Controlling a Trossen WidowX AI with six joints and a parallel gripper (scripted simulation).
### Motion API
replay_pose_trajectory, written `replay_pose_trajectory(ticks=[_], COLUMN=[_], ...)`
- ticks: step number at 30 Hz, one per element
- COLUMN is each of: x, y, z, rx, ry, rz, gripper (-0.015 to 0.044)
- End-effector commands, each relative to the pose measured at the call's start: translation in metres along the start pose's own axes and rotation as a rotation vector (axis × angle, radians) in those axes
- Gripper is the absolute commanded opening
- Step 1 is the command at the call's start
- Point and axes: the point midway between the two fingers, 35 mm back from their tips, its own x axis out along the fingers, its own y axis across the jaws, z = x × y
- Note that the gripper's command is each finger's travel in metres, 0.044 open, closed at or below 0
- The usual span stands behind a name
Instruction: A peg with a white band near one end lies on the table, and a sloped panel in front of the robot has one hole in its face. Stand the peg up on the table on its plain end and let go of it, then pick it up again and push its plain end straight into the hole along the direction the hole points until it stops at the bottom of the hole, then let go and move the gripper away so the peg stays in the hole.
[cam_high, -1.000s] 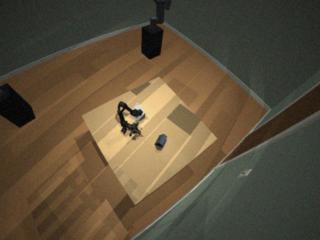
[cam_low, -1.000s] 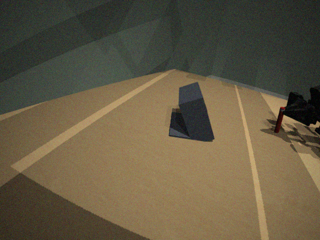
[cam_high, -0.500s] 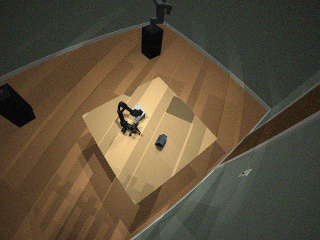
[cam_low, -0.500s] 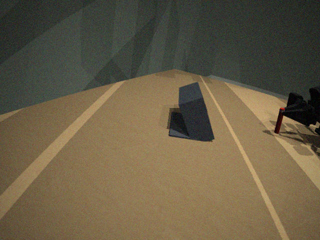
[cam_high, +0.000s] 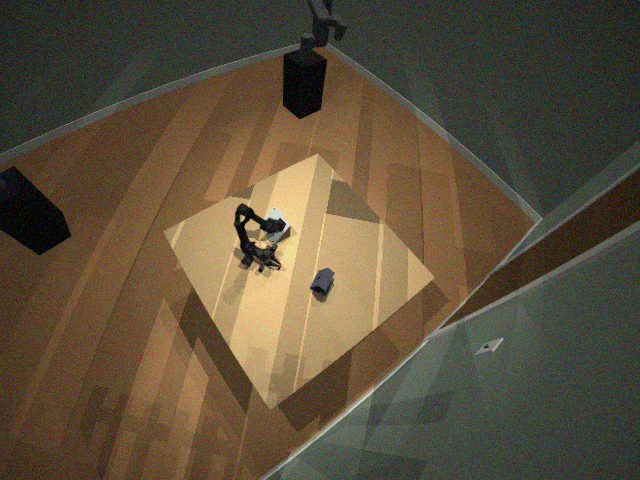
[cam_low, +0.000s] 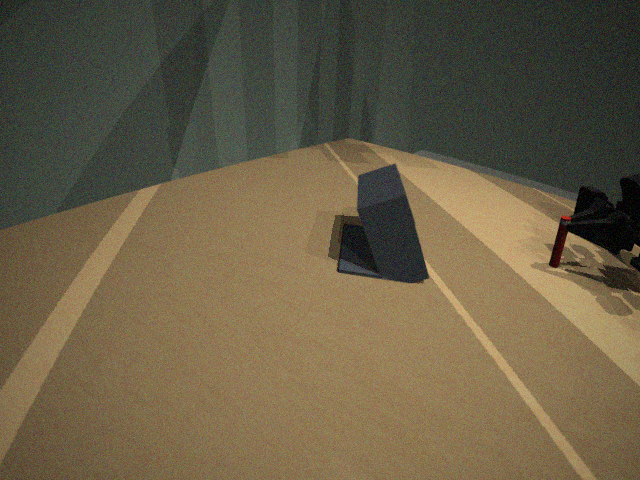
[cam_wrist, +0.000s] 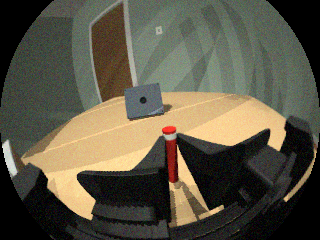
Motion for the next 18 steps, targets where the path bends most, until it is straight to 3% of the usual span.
replay_pose_trajectory(ticks=[1, 18], x=[-0.0011, -0.003], y=[0.0001, 0.0009], z=[-0.002, -0.0041], rx=[0.0, -0.006], ry=[0.001, -0.032], rz=[0.0, -0.002], gripper=[0.0051, 0.0051])
